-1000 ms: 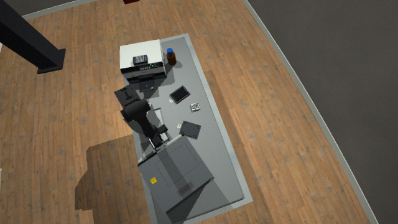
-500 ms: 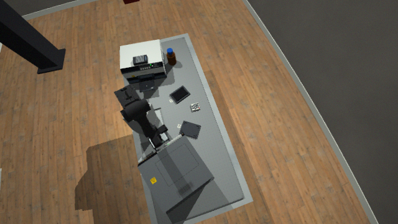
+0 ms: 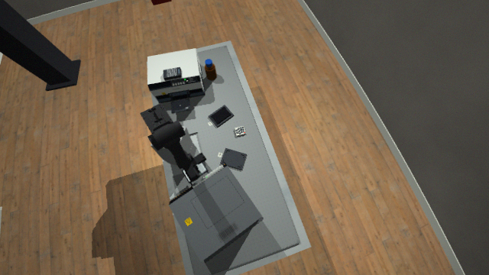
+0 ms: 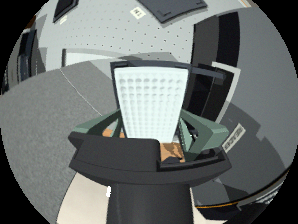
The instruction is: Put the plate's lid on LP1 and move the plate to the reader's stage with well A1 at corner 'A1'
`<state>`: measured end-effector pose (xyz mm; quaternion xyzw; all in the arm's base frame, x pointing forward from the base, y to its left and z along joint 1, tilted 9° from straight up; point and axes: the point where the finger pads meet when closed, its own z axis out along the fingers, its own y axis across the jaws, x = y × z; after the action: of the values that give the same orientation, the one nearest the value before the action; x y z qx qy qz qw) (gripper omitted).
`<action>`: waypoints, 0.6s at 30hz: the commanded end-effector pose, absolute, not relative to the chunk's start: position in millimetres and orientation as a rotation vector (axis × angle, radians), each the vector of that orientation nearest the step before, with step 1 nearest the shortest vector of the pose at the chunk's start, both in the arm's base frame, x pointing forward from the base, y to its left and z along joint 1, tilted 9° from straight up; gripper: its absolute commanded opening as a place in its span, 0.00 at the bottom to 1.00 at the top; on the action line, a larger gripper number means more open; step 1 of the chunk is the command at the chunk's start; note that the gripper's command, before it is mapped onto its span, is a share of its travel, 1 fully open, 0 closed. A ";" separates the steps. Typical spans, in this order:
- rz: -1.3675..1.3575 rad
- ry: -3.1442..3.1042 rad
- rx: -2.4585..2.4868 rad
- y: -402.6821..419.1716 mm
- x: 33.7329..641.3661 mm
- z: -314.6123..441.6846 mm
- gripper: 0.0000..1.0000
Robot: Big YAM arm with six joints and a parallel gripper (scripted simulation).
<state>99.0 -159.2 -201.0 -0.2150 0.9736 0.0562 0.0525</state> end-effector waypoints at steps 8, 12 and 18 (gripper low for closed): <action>0.121 2.923 -0.731 -176.1 115.7 -220.5 0.86; 0.121 2.923 -0.732 -176.6 116.0 -221.0 0.86; 0.120 2.922 -0.733 -177.4 116.7 -221.9 0.86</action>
<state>99.0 -159.1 -201.1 -0.2150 0.9736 0.0564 0.0524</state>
